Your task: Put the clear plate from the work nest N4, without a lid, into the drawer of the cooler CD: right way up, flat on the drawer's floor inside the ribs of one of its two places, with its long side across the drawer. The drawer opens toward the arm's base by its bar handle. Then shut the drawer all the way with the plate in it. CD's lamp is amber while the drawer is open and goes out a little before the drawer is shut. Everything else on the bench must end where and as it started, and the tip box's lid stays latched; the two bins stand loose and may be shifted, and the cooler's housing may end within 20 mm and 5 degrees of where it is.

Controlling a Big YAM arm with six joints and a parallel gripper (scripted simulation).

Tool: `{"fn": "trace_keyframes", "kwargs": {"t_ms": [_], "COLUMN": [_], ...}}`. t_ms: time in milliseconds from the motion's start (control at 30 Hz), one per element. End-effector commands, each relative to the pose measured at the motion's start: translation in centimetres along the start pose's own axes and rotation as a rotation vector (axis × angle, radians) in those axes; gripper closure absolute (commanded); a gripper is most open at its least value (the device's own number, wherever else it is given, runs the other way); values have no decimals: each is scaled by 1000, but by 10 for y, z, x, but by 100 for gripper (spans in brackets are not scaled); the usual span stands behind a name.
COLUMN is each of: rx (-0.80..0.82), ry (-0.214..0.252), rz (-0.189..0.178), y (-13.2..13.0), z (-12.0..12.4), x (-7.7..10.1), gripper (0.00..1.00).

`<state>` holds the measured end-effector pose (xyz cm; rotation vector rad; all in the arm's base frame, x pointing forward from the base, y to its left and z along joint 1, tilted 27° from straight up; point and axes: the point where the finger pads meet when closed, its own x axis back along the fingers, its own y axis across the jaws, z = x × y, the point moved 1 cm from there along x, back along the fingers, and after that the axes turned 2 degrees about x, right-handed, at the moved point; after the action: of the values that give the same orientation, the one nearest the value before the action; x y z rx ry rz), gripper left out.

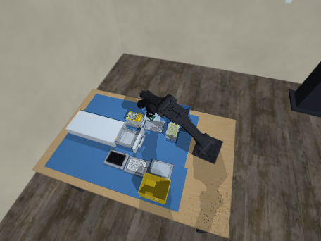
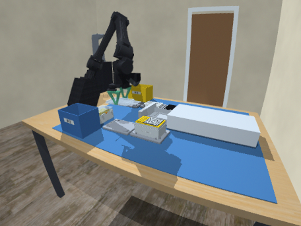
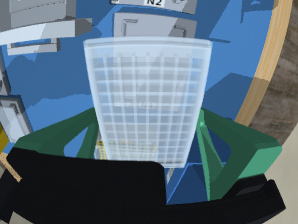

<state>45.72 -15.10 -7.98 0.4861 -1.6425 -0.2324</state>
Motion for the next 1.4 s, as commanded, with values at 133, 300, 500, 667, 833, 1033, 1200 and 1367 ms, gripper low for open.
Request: {"fn": "trace_keyframes", "kwargs": {"t_ms": [133,300,500,667,833,1033,1200,1367], "rx": [247,428,628,716,895,1091,1186,1357], "ry": [-23,-44,-40,-24,-38,-30,-24,-27], "rz": [17,39,41,24,45,40,34,44], "y": [9,23,35,38,52,63,67,79], "z": [-36,-53,-64,-64,-79,-88,-92,-103], "x": [11,25,25,13,26,21,16,21], "gripper": [100,100,100,100,100,100,100,100]}}
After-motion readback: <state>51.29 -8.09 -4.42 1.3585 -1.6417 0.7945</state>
